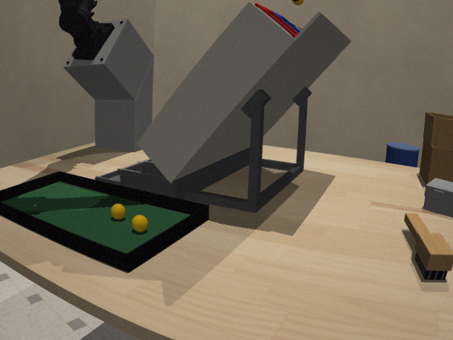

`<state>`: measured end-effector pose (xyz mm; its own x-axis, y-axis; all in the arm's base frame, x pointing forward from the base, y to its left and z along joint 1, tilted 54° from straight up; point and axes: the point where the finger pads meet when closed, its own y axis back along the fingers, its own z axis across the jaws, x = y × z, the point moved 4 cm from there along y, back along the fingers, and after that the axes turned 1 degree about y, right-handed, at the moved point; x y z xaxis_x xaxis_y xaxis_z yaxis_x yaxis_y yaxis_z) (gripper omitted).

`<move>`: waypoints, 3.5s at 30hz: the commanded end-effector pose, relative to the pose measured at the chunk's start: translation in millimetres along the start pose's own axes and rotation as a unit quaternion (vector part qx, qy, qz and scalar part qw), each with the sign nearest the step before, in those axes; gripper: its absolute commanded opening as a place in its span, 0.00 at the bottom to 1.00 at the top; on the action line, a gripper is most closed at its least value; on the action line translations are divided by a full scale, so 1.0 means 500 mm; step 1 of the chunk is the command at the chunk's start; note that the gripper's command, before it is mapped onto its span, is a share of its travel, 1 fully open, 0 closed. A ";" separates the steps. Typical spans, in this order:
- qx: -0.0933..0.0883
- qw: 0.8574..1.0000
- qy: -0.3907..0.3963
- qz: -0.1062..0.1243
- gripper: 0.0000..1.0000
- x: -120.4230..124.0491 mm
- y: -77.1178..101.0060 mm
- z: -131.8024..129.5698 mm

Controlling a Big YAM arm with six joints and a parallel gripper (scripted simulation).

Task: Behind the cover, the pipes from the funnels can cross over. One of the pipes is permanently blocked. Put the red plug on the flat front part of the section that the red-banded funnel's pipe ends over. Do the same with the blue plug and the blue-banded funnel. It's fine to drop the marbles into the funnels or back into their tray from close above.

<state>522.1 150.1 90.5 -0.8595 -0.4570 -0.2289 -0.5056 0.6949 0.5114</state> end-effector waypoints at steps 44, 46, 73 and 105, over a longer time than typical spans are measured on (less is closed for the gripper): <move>-0.004 0.999 -0.030 -0.015 0.00 -0.041 0.004 -0.018; -0.004 0.999 -0.030 -0.015 0.00 -0.043 0.004 -0.019; -0.003 1.000 -0.011 -0.010 0.00 -0.066 0.004 -0.031; -0.003 0.999 -0.029 -0.016 0.00 -0.011 -0.059 -0.015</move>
<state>537.0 129.7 80.6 -0.8499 -0.4460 -0.2806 -0.5257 0.6818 0.5087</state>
